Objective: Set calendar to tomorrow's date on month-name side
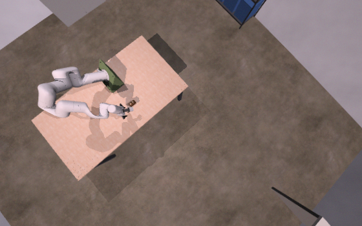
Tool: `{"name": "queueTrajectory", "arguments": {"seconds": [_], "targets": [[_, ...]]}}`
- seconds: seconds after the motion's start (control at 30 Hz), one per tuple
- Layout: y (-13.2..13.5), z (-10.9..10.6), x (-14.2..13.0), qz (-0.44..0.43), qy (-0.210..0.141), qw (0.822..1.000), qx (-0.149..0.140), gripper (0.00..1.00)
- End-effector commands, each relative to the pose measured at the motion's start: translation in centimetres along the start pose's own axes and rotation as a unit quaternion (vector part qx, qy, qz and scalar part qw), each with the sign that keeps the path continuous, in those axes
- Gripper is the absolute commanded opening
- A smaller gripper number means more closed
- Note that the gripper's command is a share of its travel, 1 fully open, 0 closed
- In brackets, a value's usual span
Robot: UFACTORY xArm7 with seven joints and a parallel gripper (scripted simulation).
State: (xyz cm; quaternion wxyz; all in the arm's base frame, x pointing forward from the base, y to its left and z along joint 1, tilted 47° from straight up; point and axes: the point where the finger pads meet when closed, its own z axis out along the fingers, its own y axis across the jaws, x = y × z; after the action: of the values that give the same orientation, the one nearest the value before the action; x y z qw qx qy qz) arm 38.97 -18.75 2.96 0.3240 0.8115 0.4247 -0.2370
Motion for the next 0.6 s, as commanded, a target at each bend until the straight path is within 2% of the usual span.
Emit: {"name": "queueTrajectory", "arguments": {"seconds": [0.0, 0.2, 0.33, 0.43, 0.57], "targets": [[-0.9, -0.1, -1.3, 0.030, 0.001, 1.000, -0.003, 1.00], [-1.4, -0.1, -2.0, 0.035, 0.001, 0.999, -0.003, 1.00], [-1.6, -0.1, -2.3, 0.093, 0.002, 0.996, -0.003, 1.00], [-2.8, -0.1, -4.0, 0.096, 0.002, 0.995, -0.003, 1.00], [-2.9, -0.1, -4.2, 0.097, 0.002, 0.995, -0.003, 1.00]]}}
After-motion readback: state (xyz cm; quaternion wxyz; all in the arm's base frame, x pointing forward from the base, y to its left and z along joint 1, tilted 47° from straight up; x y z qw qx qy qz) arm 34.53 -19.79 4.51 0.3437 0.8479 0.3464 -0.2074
